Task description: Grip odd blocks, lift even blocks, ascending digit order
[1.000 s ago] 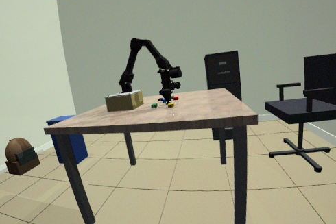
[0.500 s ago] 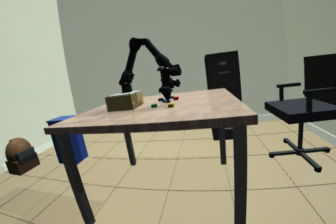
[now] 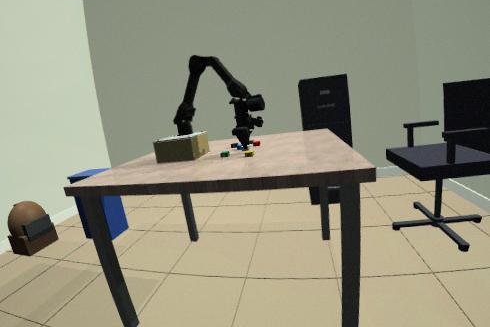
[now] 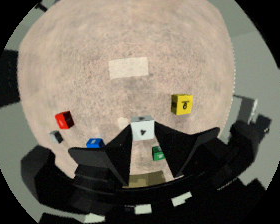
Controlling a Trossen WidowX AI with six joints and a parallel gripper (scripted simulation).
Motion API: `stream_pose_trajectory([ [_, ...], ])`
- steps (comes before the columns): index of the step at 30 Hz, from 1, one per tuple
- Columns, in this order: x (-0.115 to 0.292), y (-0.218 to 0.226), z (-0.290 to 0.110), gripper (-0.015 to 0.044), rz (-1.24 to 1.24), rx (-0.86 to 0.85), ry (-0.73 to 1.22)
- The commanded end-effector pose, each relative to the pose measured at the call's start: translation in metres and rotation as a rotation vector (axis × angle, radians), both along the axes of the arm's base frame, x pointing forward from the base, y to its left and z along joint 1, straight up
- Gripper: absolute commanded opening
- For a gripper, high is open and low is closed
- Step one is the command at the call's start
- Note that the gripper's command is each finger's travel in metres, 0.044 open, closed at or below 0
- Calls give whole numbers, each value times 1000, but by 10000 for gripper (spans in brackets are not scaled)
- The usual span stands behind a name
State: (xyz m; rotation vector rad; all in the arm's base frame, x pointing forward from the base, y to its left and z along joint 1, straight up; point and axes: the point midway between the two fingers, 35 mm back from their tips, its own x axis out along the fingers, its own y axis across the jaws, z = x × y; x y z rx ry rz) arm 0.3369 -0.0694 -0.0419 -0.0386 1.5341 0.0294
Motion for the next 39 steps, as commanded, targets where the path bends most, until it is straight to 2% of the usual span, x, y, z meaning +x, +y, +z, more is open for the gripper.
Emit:
stream_pose_trajectory([
  [1, -1, 0, -6, 120, 5, 1, 5],
  [15, -1, 0, -12, 120, 5, 1, 5],
  [26, -1, 0, -12, 400, 5, 1, 5],
  [29, -1, 0, -9, 400, 5, 1, 5],
  [32, -2, 0, 22, 400, 5, 1, 5],
  [36, -2, 0, 25, 400, 5, 1, 5],
  [39, 0, 0, 54, 321, 5, 1, 4],
])
